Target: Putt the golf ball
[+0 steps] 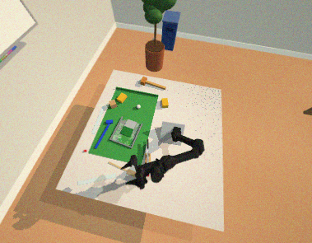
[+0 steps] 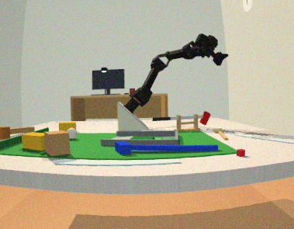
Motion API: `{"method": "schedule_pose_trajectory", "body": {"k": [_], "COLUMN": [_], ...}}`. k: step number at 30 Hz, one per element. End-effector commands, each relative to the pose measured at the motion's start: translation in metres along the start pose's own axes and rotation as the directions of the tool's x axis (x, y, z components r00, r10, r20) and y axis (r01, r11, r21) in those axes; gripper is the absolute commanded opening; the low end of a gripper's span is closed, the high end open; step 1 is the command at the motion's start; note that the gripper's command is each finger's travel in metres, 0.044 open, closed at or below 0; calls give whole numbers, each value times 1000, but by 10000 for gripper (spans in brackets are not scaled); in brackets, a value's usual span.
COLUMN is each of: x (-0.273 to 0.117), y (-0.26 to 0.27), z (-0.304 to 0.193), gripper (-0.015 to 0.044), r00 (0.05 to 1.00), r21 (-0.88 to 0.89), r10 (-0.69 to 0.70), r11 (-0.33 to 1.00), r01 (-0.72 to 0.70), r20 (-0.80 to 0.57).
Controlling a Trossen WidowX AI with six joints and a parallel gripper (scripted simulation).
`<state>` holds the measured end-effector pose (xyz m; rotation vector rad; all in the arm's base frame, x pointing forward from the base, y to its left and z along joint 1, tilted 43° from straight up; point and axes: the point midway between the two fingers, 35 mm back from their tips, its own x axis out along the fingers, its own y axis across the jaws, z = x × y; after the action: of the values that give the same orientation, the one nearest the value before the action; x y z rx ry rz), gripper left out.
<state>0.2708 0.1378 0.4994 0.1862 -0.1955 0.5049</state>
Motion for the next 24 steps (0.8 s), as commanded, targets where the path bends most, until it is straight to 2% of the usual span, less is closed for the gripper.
{"method": "schedule_pose_trajectory", "body": {"k": [1, 5, 8, 14, 19, 24], "x": [15, 21, 16, -15, -60, -110], "y": [-14, -31, -45, -67, -76, -72], "z": [-56, -120, -168, -254, -312, -346], "gripper": [440, 440, 440, 440, 440, 440], "r00": [981, 913, 827, 594, 364, 190], "r21": [-190, -350, -410, -353, -168, 10], "r10": [3, 14, 34, 124, 281, 513], "r11": [981, 921, 857, 702, 539, 362], "r01": [-41, -171, -313, -619, -826, -932], "r20": [-192, -408, -561, -795, -888, -837]}}
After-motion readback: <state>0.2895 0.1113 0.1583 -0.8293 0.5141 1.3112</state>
